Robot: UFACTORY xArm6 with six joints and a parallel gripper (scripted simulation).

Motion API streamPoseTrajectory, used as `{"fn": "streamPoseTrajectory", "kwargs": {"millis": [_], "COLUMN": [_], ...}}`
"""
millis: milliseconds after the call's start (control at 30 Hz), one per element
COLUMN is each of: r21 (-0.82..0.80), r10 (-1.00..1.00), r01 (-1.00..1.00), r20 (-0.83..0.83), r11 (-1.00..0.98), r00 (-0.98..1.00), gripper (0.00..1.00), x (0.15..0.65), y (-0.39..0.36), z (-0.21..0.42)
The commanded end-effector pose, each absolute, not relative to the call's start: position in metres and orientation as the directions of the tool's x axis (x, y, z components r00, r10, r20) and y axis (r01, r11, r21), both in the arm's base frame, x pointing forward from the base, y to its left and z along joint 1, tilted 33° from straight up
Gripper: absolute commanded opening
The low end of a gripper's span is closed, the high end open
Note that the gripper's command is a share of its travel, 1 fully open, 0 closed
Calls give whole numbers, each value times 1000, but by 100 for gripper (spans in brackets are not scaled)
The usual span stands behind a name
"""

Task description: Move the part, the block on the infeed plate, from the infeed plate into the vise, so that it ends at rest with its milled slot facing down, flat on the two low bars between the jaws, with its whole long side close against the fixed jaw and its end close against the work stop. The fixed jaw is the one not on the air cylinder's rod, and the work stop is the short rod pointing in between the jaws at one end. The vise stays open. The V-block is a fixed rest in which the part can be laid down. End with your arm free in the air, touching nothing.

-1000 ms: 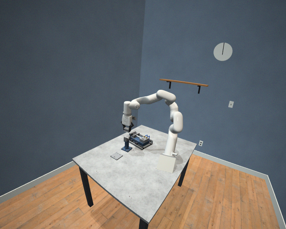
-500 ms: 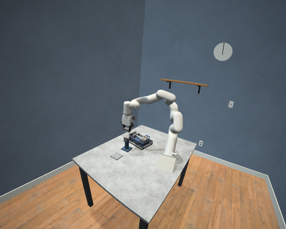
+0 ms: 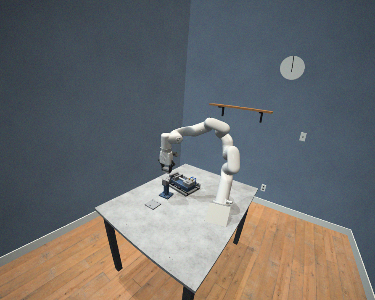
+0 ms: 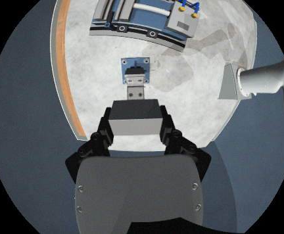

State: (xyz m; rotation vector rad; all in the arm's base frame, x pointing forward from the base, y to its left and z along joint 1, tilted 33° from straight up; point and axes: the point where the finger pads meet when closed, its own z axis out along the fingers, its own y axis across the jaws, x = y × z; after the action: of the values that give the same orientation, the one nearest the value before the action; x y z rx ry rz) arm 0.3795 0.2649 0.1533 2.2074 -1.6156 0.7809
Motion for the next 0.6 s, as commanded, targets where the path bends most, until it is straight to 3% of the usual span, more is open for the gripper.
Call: {"fn": "streamPoseTrajectory", "kwargs": {"millis": [0,567], "r21": [-81,-81], "r10": [-771,-693], "r01": [-942,-942], "r20": [599,698], "r11": [-326,-326], "r00": [216,180], "gripper": [0,0], "x": [380,380], "y": [266,268], "z": [154,153]}}
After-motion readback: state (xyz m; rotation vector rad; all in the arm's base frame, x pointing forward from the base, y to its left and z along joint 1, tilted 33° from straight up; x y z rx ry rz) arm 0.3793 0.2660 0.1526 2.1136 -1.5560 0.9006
